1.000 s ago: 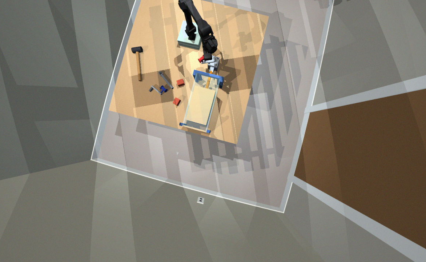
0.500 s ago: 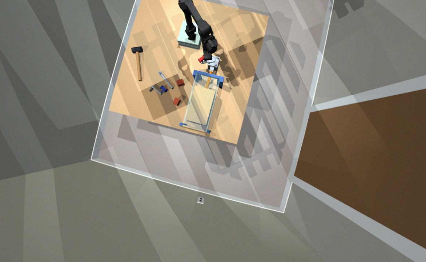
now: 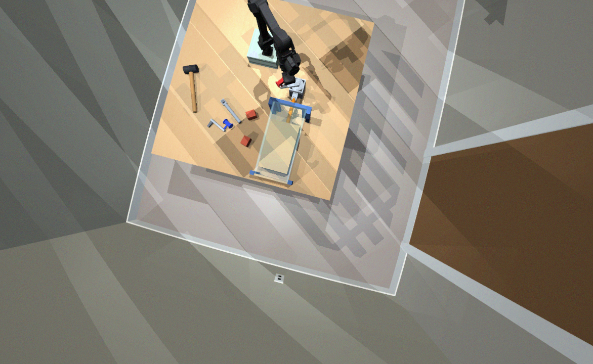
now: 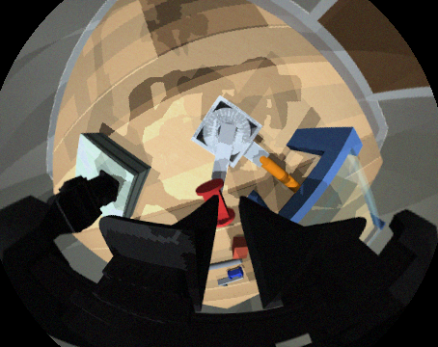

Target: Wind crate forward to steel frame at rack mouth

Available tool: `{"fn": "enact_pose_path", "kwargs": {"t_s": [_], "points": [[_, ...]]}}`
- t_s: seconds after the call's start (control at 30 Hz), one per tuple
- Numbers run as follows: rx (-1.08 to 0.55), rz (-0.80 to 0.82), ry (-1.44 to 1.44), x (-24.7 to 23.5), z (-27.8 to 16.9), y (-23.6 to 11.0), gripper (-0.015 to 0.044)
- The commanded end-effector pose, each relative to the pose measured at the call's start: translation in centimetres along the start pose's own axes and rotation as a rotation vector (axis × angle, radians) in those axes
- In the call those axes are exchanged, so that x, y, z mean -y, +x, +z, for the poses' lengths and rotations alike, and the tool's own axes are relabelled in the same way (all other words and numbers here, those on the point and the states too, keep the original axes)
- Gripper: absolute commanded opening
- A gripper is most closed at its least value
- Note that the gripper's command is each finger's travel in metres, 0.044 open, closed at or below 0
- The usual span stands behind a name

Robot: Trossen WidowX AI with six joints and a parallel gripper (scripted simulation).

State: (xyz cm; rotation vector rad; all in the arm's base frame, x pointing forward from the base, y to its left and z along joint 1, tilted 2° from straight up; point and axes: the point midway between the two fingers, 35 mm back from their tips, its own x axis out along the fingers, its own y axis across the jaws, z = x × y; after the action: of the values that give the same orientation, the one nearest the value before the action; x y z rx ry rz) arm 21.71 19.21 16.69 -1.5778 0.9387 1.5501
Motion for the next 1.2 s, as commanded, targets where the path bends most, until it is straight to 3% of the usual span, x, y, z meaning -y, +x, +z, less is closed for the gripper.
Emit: {"fn": "enact_pose_path", "kwargs": {"t_s": [0.0,0.1,0.33,1.17], "points": [[-0.001,0.001,-0.234,-0.5,-2.3,0.6,0.0184],[-0.001,0.003,-0.390,-0.8,-3.7,1.1,0.0263],[-0.001,0.003,-0.400,-0.8,-3.8,1.1,0.0440],[-0.001,0.003,-0.400,-0.5,-3.8,4.3,0.0440]]}}
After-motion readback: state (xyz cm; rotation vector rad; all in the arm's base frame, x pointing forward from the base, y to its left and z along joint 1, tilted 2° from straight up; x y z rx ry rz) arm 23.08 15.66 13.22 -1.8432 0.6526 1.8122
